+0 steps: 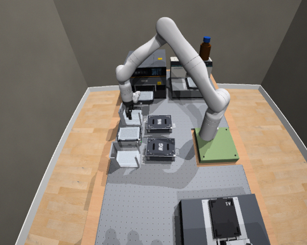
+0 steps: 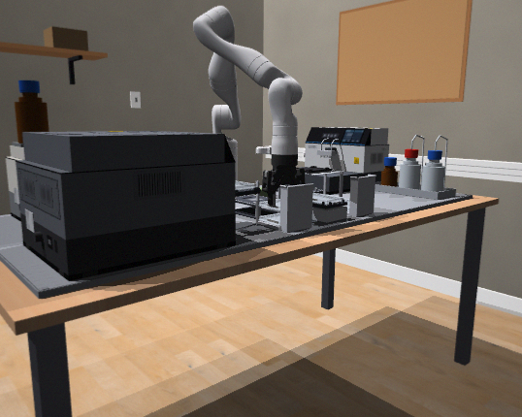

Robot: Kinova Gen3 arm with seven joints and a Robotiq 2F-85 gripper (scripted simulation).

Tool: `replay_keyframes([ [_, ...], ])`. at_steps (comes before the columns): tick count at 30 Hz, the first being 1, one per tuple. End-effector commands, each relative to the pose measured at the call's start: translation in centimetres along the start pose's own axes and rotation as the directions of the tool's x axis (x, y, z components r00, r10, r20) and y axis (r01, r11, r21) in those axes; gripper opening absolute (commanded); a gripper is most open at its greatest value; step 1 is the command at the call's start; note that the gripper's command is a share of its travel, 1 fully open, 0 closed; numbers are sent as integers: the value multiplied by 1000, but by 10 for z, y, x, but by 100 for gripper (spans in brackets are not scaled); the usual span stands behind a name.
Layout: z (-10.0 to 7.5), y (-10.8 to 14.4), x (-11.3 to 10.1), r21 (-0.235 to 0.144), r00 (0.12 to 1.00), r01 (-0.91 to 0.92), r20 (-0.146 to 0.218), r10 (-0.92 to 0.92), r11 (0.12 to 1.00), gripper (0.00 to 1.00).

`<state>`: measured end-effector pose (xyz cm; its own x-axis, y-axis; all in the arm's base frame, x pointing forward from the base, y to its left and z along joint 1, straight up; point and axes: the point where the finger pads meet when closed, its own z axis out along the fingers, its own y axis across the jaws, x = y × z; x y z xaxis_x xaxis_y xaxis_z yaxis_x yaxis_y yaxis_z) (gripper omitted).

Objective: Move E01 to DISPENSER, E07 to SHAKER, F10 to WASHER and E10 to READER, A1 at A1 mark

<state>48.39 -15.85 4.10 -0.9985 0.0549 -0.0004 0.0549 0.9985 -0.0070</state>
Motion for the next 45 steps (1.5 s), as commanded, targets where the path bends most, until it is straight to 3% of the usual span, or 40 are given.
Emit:
replay_keyframes([
  [1,-2,0,-1,1,1000,0,2,0,1000,94],
  [45,-28,0,-1,1,1000,0,2,0,1000,94],
])
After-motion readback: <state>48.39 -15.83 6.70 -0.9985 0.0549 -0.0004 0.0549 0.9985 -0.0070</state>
